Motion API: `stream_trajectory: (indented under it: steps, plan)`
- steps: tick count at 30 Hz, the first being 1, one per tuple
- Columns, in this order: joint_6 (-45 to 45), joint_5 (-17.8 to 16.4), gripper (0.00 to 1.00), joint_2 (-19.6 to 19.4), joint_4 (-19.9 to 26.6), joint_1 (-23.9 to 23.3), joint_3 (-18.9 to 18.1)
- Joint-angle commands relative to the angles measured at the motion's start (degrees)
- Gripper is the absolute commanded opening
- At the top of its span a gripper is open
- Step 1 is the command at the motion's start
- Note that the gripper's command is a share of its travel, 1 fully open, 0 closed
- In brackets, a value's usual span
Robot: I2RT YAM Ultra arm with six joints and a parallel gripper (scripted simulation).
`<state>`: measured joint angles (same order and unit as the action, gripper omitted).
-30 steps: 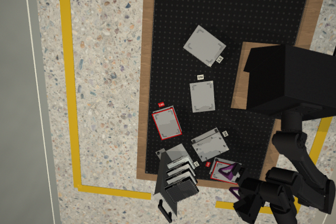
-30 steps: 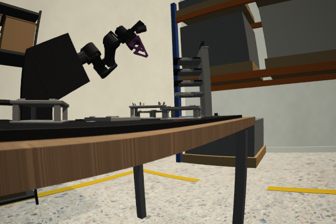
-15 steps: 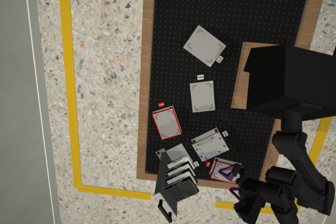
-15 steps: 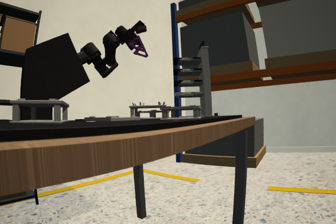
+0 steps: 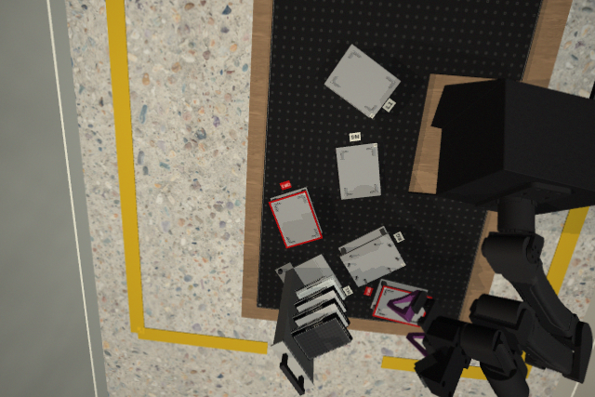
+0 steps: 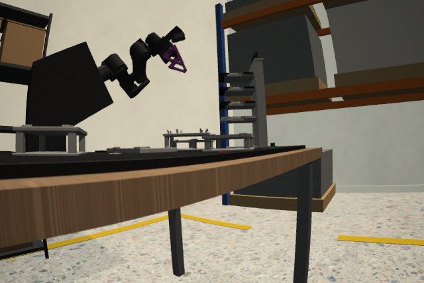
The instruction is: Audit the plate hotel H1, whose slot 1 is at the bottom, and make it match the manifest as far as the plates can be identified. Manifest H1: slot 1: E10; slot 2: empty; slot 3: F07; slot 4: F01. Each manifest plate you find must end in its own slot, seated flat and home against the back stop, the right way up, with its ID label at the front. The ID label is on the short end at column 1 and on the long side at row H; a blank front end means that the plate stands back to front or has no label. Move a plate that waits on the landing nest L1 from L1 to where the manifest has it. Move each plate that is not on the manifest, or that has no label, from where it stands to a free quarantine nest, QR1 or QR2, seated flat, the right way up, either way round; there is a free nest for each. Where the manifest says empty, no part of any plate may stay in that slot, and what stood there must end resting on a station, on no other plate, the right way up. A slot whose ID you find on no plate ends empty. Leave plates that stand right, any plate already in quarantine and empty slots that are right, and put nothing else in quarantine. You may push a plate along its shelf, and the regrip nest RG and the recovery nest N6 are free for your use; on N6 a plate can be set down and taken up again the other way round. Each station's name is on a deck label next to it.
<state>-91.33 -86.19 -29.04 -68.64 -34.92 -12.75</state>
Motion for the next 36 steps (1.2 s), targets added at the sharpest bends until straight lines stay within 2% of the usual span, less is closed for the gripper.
stream_trajectory:
  steps: [1,24,25,36]
  plan:
    - [-0.1,0.2,1.0,-0.2,-0.8,-0.2,-0.1]
    - [4.9,0.6,1.0,-1.4,5.4,0.5,-2.7]
    - [44.9,17.9,1.0,3.8,59.7,18.9,-12.2]
    - [47.4,26.1,1.0,0.0,59.9,27.1,-14.1]
